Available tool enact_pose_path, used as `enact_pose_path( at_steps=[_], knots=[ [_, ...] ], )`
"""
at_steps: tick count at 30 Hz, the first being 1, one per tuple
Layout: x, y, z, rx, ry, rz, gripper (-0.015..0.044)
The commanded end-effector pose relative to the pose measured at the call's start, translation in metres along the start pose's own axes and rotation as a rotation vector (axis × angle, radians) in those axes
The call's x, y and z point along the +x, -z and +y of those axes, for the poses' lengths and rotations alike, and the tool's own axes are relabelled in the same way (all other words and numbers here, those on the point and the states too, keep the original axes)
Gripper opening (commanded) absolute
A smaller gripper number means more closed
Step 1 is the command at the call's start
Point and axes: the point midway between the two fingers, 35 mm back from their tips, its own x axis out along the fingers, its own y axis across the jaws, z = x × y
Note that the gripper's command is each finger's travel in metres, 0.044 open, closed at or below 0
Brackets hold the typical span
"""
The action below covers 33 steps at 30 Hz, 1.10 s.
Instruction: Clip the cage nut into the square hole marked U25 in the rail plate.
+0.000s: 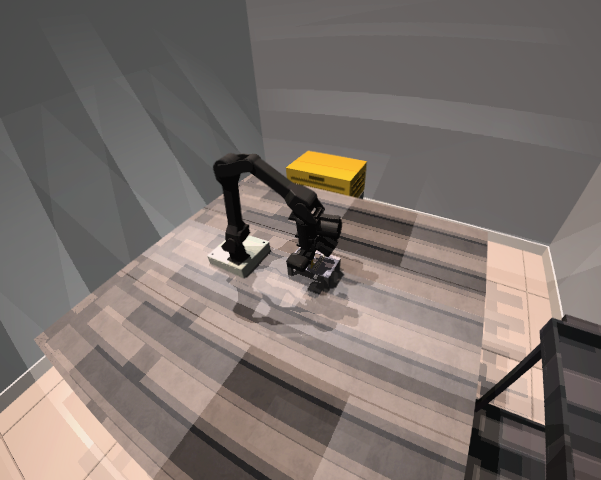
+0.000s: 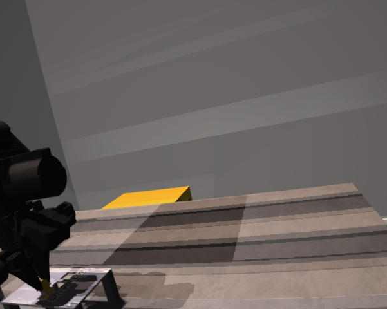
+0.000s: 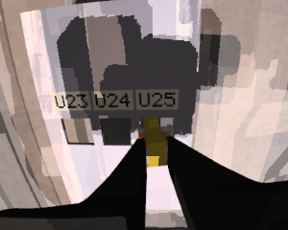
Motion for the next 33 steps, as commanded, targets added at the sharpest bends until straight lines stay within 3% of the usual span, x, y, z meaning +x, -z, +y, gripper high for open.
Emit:
enact_pose_path(
  at_steps=[1, 33],
  knots=[
    [0.0, -0.0003, 0.0, -0.003, -0.01, -0.002, 0.0035],
    [0.0013, -0.0006, -0.0031, -0.004, -0.071, -0.002, 0.0035]
  ],
)
